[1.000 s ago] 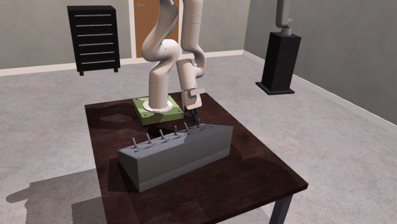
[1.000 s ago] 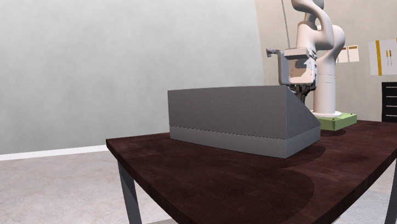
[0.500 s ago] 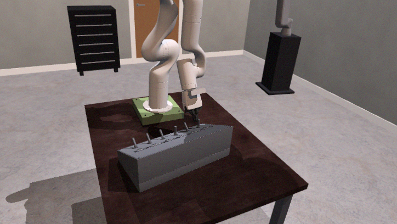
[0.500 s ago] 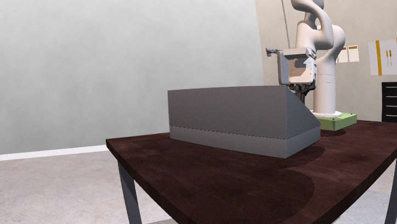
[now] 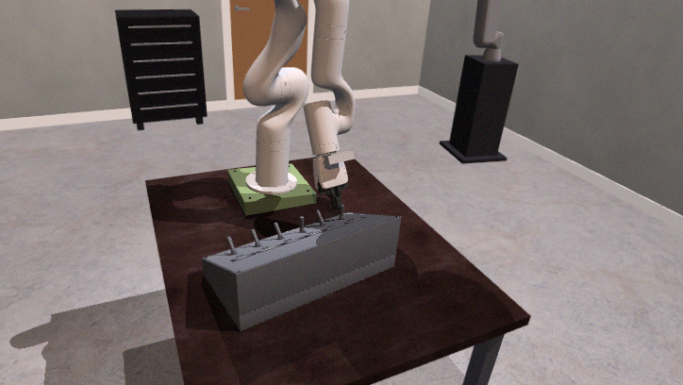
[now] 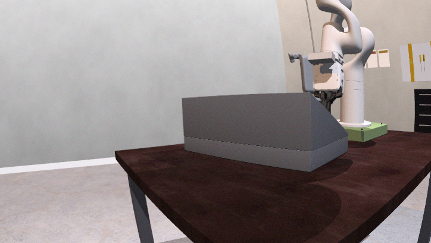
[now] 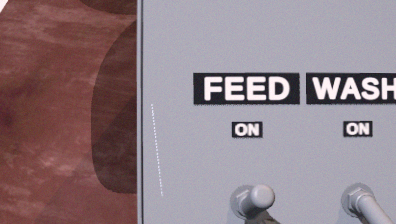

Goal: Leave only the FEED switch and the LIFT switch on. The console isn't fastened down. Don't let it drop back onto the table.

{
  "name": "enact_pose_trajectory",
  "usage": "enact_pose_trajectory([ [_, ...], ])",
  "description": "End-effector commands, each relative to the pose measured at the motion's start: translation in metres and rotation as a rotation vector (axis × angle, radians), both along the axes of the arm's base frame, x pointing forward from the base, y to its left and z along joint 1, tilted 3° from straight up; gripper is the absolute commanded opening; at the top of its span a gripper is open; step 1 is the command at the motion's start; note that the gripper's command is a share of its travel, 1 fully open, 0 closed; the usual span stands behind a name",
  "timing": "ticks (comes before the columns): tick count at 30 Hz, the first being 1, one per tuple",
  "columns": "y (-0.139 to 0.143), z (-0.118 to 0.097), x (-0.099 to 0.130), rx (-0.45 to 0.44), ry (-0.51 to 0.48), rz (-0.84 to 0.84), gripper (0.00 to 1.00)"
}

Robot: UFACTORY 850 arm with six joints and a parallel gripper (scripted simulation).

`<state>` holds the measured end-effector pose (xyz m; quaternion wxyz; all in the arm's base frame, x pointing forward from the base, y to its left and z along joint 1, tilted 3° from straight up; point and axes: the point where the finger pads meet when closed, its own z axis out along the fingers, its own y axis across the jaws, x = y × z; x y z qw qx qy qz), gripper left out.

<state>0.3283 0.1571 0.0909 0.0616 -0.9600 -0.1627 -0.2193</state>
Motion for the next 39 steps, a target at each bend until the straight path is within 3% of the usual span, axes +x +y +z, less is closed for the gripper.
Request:
enact_pose_trajectory([
  [1,0.000,0.000,0.001,0.001,-0.001,0.000,0.00],
  [22,-0.004,-0.001,-0.012,0.001,-0.001,0.000,0.00],
  [30,-0.013,0.040,-0.030,0.001,-0.001,0.000,0.00],
  [32,-0.013,0.040,-0.030,0.001,-0.001,0.000,0.00],
  [39,-0.023,0.086,-0.051,0.001,-0.001,0.000,0.00],
])
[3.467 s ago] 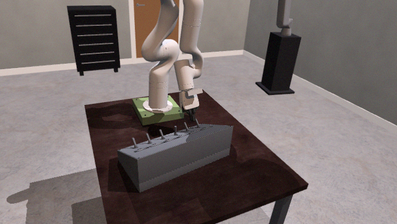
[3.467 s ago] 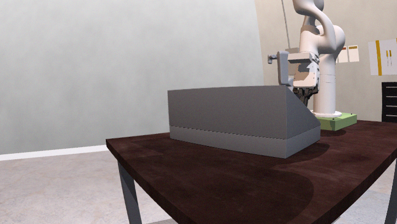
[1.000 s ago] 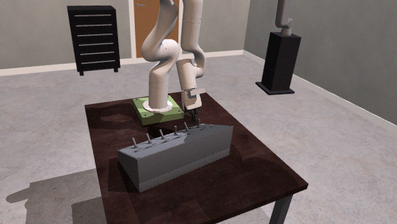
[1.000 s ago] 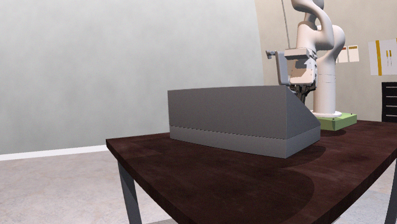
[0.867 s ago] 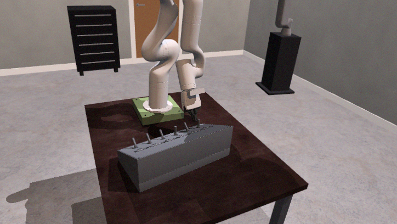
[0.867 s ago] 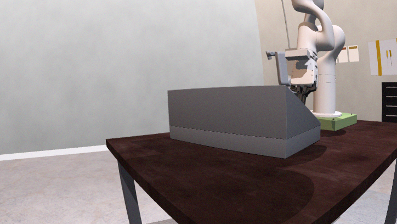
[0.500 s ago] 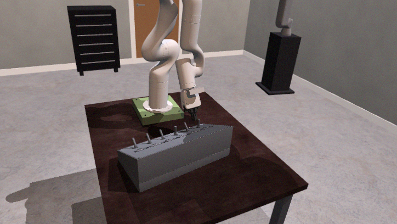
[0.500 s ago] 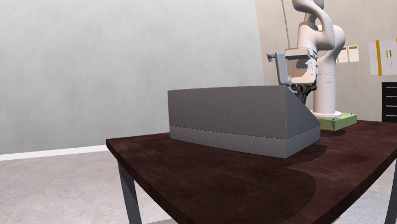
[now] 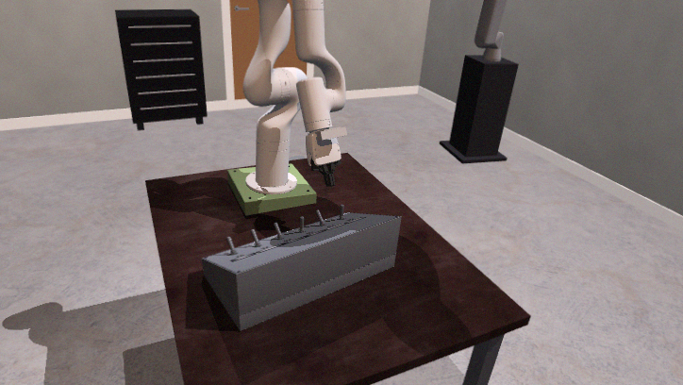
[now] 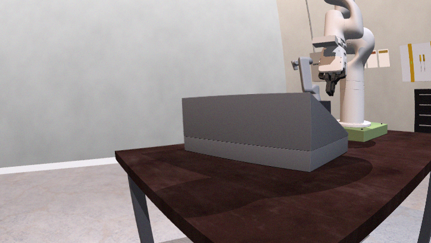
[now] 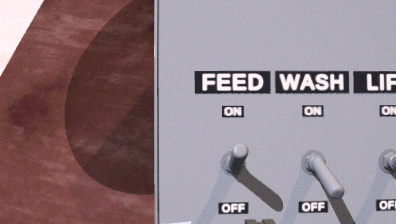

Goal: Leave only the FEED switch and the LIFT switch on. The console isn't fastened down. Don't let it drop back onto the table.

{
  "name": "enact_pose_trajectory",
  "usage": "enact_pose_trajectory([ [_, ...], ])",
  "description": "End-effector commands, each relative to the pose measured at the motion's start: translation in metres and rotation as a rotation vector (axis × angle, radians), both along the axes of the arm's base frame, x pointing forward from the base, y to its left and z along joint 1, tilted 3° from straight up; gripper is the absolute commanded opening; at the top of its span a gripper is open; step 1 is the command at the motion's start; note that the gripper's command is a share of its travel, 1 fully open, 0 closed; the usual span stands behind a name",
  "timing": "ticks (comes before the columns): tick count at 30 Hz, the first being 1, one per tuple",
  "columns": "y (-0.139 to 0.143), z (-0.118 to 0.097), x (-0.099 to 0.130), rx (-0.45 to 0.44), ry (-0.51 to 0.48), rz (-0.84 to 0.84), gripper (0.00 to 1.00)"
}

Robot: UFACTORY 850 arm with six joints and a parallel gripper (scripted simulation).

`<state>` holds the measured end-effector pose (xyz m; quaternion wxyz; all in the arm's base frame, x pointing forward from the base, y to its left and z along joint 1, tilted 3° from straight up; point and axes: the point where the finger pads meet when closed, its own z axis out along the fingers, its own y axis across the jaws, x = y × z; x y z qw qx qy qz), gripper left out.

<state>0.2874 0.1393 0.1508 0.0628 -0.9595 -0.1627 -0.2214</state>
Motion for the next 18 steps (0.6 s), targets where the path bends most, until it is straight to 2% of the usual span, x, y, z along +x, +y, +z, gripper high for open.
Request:
enact_pose_trajectory([
  [1,-0.0061,0.0314,-0.0127,-0.002,0.003,0.000,0.00],
  [13,-0.0080,0.0402,-0.0167,-0.002,0.003,0.000,0.00],
  [14,-0.0080,0.0402,-0.0167,-0.002,0.003,0.000,1.00],
  [18,-0.0080,0.0402,-0.0167,-0.002,0.003,0.000,1.00],
])
